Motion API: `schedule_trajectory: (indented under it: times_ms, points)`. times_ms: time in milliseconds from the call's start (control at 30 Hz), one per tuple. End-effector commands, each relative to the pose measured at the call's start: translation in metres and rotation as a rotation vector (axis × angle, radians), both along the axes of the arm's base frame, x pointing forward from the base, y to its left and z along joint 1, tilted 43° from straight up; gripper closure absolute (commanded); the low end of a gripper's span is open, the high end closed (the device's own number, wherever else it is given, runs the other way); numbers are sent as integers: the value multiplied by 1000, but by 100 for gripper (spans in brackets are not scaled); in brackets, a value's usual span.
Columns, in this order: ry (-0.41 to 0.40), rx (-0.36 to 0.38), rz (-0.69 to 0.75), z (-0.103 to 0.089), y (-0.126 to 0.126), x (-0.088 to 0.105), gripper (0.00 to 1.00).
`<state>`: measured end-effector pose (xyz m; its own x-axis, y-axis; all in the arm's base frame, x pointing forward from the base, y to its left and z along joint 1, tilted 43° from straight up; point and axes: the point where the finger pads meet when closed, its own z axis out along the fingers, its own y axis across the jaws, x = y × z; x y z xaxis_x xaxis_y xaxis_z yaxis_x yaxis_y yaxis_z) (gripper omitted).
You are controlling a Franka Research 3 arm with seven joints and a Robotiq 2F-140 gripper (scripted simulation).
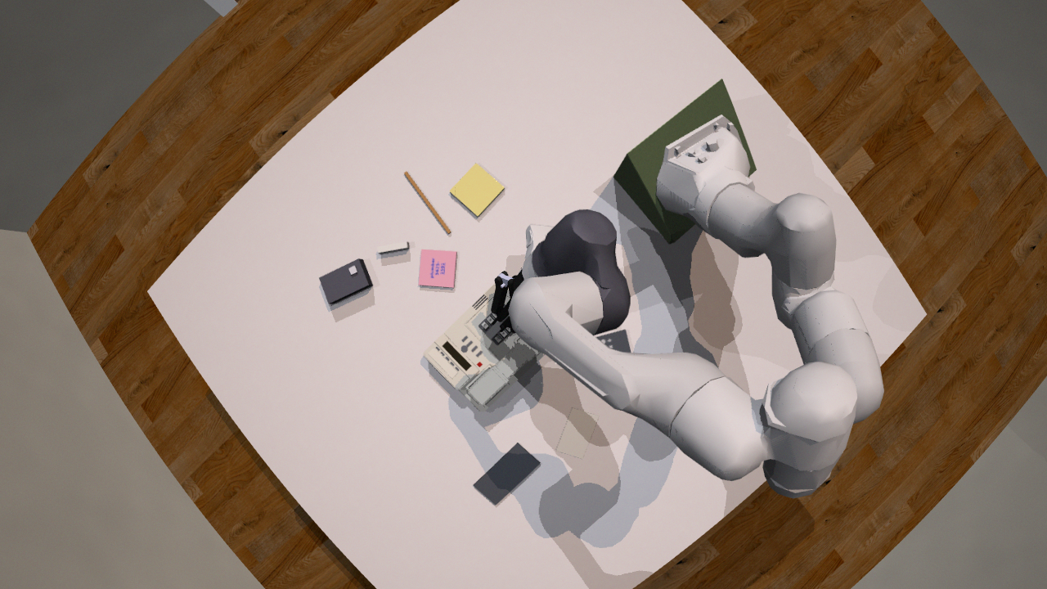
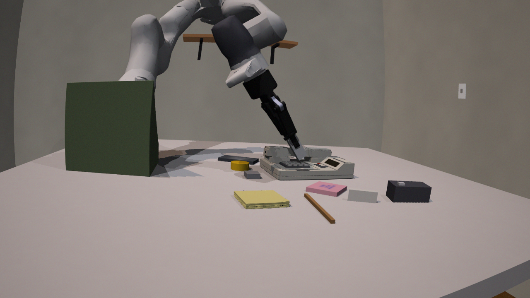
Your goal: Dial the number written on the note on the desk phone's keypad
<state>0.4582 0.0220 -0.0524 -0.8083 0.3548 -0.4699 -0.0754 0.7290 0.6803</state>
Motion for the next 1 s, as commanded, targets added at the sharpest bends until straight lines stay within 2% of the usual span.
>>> schedule_trajectory:
  times_ms: [0, 433, 967]
  points:
    - [8, 4, -6, 1, -1, 0, 100]
    - [8, 4, -6, 12, 11, 11, 100]
    - [8, 4, -6, 9, 16, 12, 100]
